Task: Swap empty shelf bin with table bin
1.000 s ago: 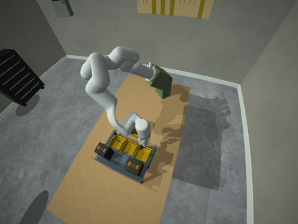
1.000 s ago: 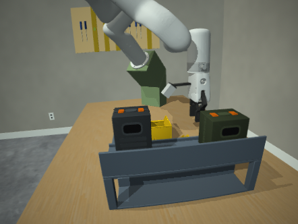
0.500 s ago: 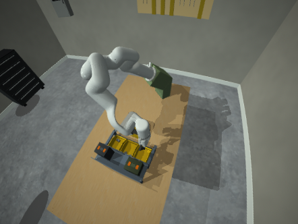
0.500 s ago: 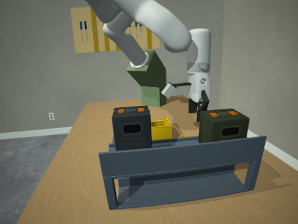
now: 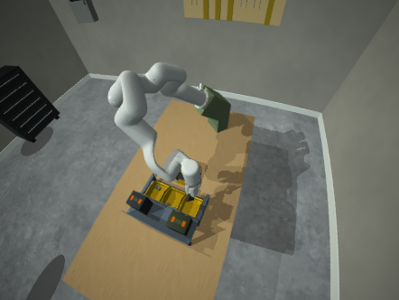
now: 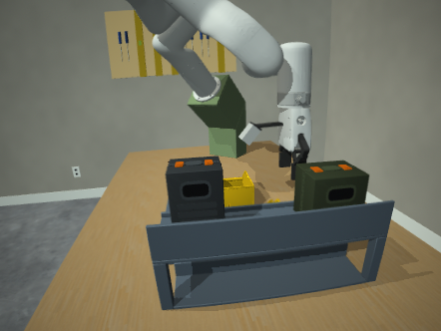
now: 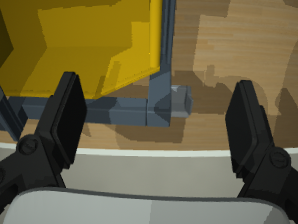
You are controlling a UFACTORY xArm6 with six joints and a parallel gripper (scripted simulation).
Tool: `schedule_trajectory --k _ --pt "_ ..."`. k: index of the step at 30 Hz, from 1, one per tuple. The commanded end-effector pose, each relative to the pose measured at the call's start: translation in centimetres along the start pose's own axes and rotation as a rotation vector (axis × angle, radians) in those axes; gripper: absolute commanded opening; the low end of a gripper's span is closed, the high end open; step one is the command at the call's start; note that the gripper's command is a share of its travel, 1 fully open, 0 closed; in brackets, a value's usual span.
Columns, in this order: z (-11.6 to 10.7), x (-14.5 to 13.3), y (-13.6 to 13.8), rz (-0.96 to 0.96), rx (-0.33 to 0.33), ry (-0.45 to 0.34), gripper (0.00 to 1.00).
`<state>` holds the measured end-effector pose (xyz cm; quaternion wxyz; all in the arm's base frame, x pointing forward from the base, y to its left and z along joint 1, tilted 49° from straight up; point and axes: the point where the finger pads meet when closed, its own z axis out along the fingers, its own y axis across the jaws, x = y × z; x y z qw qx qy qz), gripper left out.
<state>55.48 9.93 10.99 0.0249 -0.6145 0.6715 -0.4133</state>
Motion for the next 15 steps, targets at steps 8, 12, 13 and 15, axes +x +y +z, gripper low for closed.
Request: schedule_trajectory --k 8,12,13,15 --pt "0.2 -0.06 -0.13 0.001 0.002 -0.001 0.95" --pt "0.37 -0.06 -0.14 0.0 0.002 -0.001 0.95" --pt "0.48 -0.06 -0.14 0.0 0.002 -0.001 0.95" --pt "0.73 -0.06 -0.16 0.0 0.002 -0.001 0.95"
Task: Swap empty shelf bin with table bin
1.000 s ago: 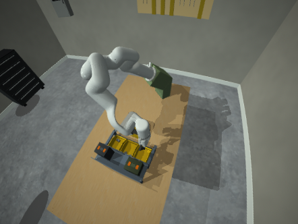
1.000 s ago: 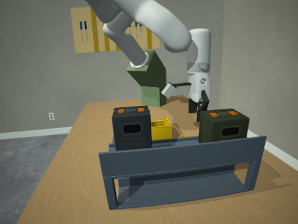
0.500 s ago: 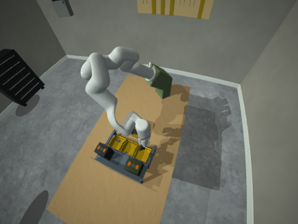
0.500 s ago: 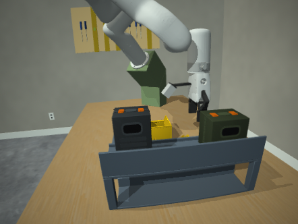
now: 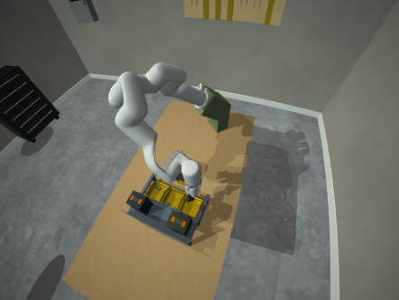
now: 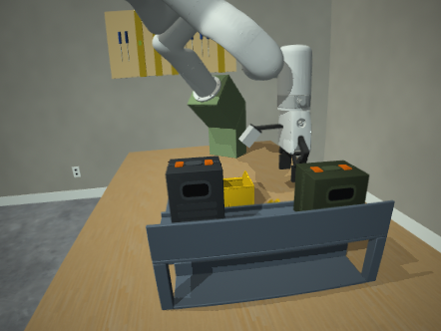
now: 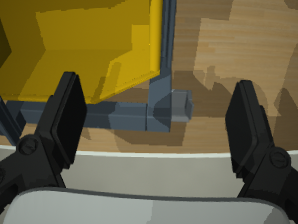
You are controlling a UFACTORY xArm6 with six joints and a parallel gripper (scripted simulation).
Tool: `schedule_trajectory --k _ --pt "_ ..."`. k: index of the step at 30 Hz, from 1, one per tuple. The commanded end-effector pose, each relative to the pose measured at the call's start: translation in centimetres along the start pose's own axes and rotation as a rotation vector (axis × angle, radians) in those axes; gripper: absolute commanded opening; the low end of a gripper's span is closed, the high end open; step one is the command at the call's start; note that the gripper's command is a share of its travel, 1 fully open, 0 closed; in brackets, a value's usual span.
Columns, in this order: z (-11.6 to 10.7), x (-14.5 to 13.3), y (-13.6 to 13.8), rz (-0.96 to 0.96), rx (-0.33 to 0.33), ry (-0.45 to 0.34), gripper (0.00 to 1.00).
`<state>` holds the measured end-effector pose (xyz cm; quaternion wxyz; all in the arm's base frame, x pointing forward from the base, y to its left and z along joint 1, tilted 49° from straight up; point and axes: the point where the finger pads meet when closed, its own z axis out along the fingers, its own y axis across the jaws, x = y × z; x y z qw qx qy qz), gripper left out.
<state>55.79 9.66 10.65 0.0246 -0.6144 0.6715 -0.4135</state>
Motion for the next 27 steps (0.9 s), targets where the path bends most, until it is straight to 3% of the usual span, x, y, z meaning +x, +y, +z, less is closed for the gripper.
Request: schedule_trajectory --k 1,27 --pt "0.3 -0.1 -0.1 0.001 0.002 -0.002 0.95" --pt "4.9 -0.1 -0.3 0.001 0.002 -0.002 0.95"
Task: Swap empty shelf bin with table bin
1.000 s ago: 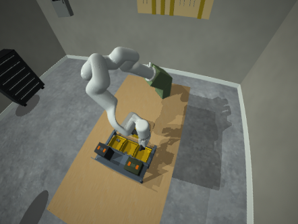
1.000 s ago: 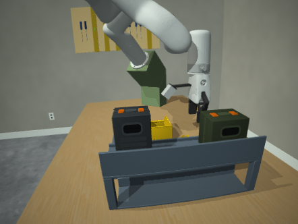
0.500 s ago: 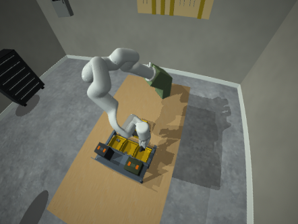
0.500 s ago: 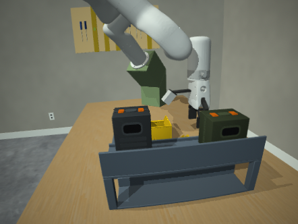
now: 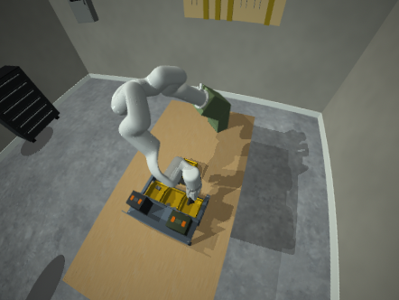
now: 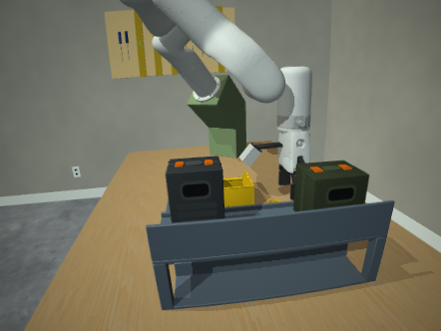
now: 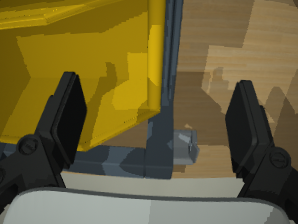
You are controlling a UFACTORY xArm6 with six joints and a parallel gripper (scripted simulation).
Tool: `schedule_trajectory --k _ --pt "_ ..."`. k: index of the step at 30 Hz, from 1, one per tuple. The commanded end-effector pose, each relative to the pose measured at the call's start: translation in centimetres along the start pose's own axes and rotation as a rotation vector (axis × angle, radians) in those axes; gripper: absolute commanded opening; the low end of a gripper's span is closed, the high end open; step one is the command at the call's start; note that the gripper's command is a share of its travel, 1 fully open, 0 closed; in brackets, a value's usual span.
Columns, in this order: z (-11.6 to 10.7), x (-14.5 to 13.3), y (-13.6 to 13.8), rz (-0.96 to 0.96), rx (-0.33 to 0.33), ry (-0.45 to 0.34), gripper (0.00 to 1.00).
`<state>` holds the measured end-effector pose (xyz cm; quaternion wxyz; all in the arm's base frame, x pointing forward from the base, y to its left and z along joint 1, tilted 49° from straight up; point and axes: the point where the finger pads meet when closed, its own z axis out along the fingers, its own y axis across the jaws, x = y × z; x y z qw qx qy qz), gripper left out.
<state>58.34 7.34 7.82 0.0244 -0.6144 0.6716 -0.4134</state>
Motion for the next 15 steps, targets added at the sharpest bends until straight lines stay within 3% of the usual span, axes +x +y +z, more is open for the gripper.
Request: schedule_trajectory --k 1,15 --pt "0.6 -0.1 -0.2 0.001 0.003 -0.002 0.95" --pt "1.6 -0.1 -0.2 0.001 0.003 -0.002 0.95"
